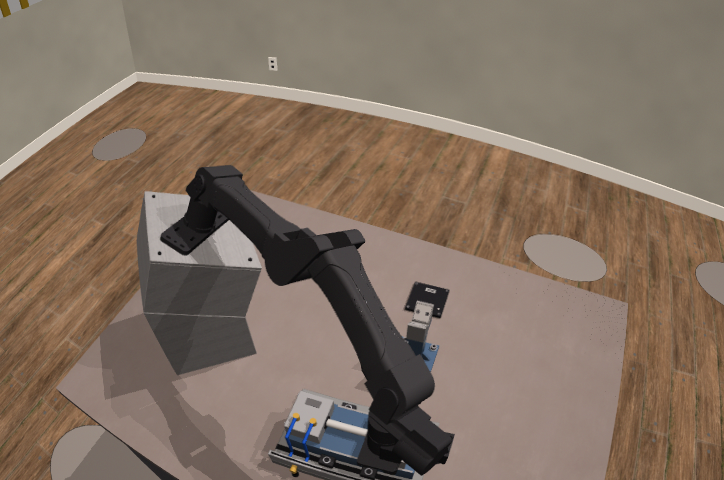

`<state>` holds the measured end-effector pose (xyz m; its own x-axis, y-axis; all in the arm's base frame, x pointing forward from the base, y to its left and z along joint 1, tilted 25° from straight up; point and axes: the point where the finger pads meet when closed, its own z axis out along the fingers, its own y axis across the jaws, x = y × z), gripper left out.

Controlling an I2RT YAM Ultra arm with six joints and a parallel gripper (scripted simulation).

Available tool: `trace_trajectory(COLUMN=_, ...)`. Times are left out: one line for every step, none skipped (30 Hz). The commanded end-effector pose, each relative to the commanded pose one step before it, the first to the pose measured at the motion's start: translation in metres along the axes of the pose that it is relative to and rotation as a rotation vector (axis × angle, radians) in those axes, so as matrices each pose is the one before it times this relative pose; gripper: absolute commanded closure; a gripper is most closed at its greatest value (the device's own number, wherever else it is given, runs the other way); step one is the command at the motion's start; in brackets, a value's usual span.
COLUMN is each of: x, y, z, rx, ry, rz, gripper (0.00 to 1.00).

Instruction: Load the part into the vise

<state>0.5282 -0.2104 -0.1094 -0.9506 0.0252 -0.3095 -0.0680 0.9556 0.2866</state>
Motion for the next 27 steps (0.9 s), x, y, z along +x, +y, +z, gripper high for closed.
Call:
trace_trajectory(x=-0.01145, y=-0.00211, z=-0.01851, rx=0.02296, ry=-0.03516, rz=-0.00323, gripper=1.0)
trace_trajectory(x=-0.00016, y=0.00055, z=0.00016, rx=-0.0004, ry=0.00015, rz=-0.00068, gripper=1.0)
trace_trajectory(x=0.0, y=0.0, z=0.0, rx=0.0, ry=0.0, rz=0.0, gripper=1.0)
trace_trajectory(x=0.0, y=0.0, z=0.0, rx=0.0, ry=0.0, rz=0.0, gripper=1.0)
trace_trajectory(x=-0.00018, y=0.0006, z=0.00017, rx=-0.00063, ry=0.00004, rz=-0.00142, gripper=1.0)
trace_trajectory(x=-0.00014, y=0.00054, z=0.00017, rx=-0.00023, ry=0.00026, rz=-0.00033, gripper=1.0)
trace_trajectory(x=-0.00015, y=0.00055, z=0.00017, rx=-0.00023, ry=0.00026, rz=-0.00046, gripper=1.0)
trace_trajectory(x=-0.00015, y=0.00056, z=0.00018, rx=-0.00024, ry=0.00027, rz=-0.00064, gripper=1.0)
trace_trajectory(x=0.0, y=0.00016, z=0.0, rx=0.00001, ry=0.00003, rz=0.00002, gripper=1.0)
trace_trajectory(x=0.00004, y=0.00005, z=-0.00005, rx=0.00008, ry=-0.00003, rz=0.00021, gripper=1.0)
trace_trajectory(x=0.00023, y=-0.00043, z=-0.00026, rx=0.00045, ry=-0.00026, rz=0.00109, gripper=1.0)
trace_trajectory(x=0.0003, y=-0.00062, z=-0.00034, rx=0.00058, ry=-0.00036, rz=0.00145, gripper=1.0)
trace_trajectory(x=0.00028, y=-0.00057, z=-0.00032, rx=0.00056, ry=-0.00034, rz=0.00139, gripper=1.0)
trace_trajectory(x=0.00015, y=-0.00024, z=-0.00018, rx=0.00035, ry=-0.00017, rz=0.00087, gripper=1.0)
trace_trajectory(x=-0.00003, y=0.00023, z=0.00002, rx=0.00005, ry=0.00007, rz=0.00005, gripper=1.0)
trace_trajectory(x=-0.00017, y=0.00062, z=0.00019, rx=-0.00021, ry=0.00028, rz=-0.00072, gripper=1.0)
trace_trajectory(x=-0.00022, y=0.00075, z=0.00024, rx=-0.00033, ry=0.00032, rz=-0.001, gripper=1.0)
trace_trajectory(x=-0.00024, y=0.00081, z=0.00025, rx=-0.00057, ry=0.00021, rz=-0.00105, gripper=1.0)
trace_trajectory(x=-0.00023, y=0.0008, z=0.00025, rx=-0.00046, ry=0.00027, rz=-0.00102, gripper=1.0)
trace_trajectory(x=0.0, y=0.0, z=0.0, rx=0.0, ry=0.0, rz=0.0, gripper=1.0)
trace_trajectory(x=0.0, y=0.0, z=0.0, rx=0.0, ry=0.0, rz=0.0, gripper=1.0)
trace_trajectory(x=0.00043, y=-0.001, z=-0.00055, rx=0.0006, ry=-0.00082, rz=0.0012, gripper=1.0)
trace_trajectory(x=0.00002, y=0.00013, z=-0.00003, rx=0.00014, ry=0.0, rz=0.0007, gripper=1.0)
trace_trajectory(x=0.00002, y=0.00014, z=-0.00003, rx=0.00013, ry=0.00001, rz=0.00052, gripper=1.0)
trace_trajectory(x=-0.00008, y=0.0004, z=0.00009, rx=-0.00004, ry=0.00015, rz=-0.00018, gripper=1.0)
trace_trajectory(x=-0.00013, y=0.00056, z=0.00015, rx=-0.00015, ry=0.00023, rz=-0.00058, gripper=1.0)
trace_trajectory(x=-0.00016, y=0.00063, z=0.00018, rx=-0.00023, ry=0.00024, rz=-0.00072, gripper=1.0)
